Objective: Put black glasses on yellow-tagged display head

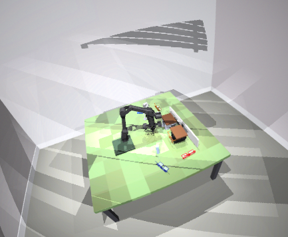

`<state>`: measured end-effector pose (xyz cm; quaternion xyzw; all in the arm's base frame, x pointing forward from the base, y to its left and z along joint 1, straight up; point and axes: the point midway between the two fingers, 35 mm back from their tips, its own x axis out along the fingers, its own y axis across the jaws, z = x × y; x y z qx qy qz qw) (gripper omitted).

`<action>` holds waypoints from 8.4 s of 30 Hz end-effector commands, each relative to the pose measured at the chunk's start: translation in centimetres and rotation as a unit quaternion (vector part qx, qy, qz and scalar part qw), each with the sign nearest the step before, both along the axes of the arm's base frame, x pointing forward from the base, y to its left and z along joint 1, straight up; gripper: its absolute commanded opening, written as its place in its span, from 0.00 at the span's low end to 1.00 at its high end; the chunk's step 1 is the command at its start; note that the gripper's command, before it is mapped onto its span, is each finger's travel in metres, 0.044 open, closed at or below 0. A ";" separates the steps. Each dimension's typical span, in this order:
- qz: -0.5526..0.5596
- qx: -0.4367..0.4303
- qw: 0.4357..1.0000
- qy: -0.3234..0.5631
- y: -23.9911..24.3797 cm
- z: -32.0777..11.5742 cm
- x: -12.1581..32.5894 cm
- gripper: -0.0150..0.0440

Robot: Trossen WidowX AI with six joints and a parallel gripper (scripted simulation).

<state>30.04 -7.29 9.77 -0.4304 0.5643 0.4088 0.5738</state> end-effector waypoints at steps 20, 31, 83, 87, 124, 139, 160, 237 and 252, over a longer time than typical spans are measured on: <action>-0.085 0.005 0.996 -0.003 2.9 4.5 0.7 0.25; -0.204 0.011 0.979 -0.004 7.3 4.5 1.5 0.25; -0.697 0.030 0.717 -0.001 28.2 4.4 -3.8 0.25; -0.708 0.030 0.705 -0.001 28.7 4.4 -4.2 0.25; -0.708 0.030 0.705 0.000 28.2 -1.6 -4.9 0.25; -0.708 0.029 0.705 0.000 27.8 -1.7 -5.6 0.25; -0.708 0.029 0.705 0.000 27.2 -1.7 -6.6 0.25; -0.708 0.028 0.705 0.001 26.8 -1.8 -9.9 0.25; -0.708 0.028 0.705 0.001 26.7 1.6 -9.2 0.25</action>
